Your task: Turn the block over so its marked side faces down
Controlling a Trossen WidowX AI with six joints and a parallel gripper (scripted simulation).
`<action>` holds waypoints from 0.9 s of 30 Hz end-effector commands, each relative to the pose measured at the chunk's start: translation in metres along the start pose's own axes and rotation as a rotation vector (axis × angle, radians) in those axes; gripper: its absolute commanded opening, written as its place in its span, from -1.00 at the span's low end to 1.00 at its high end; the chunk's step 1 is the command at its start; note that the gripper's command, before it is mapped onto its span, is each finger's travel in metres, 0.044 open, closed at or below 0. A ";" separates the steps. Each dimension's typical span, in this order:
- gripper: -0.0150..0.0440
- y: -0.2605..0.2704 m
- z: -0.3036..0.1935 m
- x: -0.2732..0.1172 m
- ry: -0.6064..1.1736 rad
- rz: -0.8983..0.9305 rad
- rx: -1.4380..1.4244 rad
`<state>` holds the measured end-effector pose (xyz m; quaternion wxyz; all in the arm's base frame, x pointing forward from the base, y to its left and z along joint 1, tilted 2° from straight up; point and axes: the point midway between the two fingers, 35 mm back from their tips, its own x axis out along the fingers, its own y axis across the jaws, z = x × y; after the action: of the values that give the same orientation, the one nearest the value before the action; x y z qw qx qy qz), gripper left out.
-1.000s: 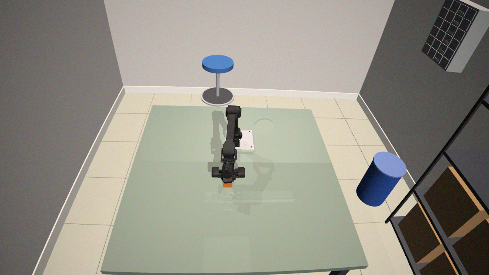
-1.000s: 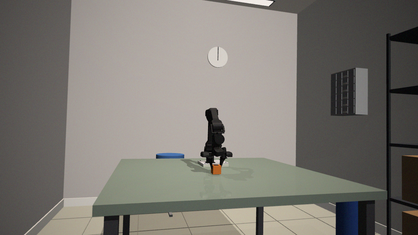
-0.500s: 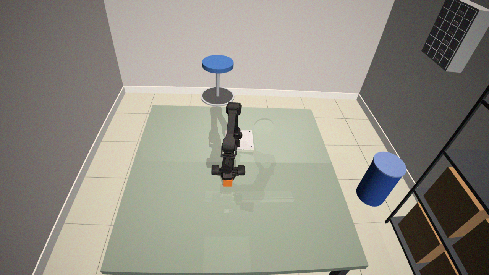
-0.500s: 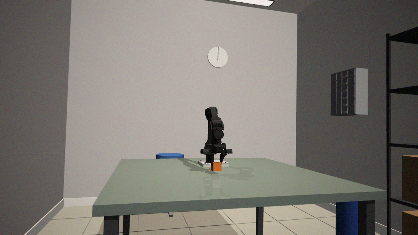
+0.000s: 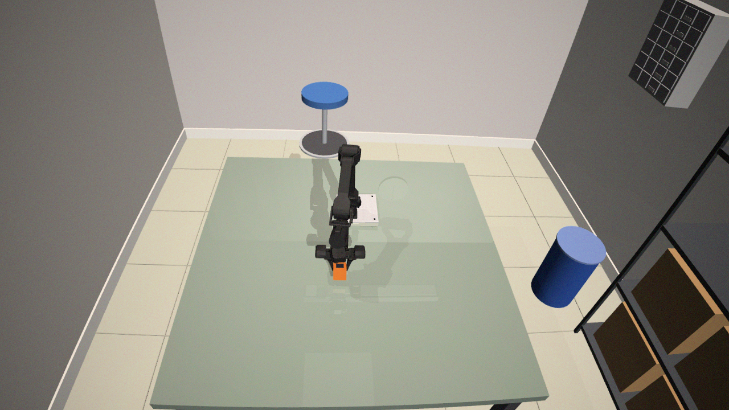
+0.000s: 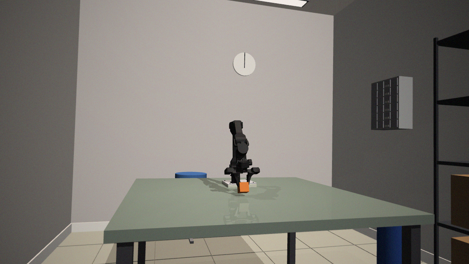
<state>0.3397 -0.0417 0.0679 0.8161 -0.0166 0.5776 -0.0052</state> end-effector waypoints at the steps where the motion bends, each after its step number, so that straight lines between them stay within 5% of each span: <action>1: -0.49 0.000 0.000 -0.003 -0.082 0.002 -0.006; 27: -0.49 -0.001 0.001 0.021 -0.385 0.004 -0.002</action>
<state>0.3453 -0.0433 0.0539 0.9002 -0.0185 0.4352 -0.0022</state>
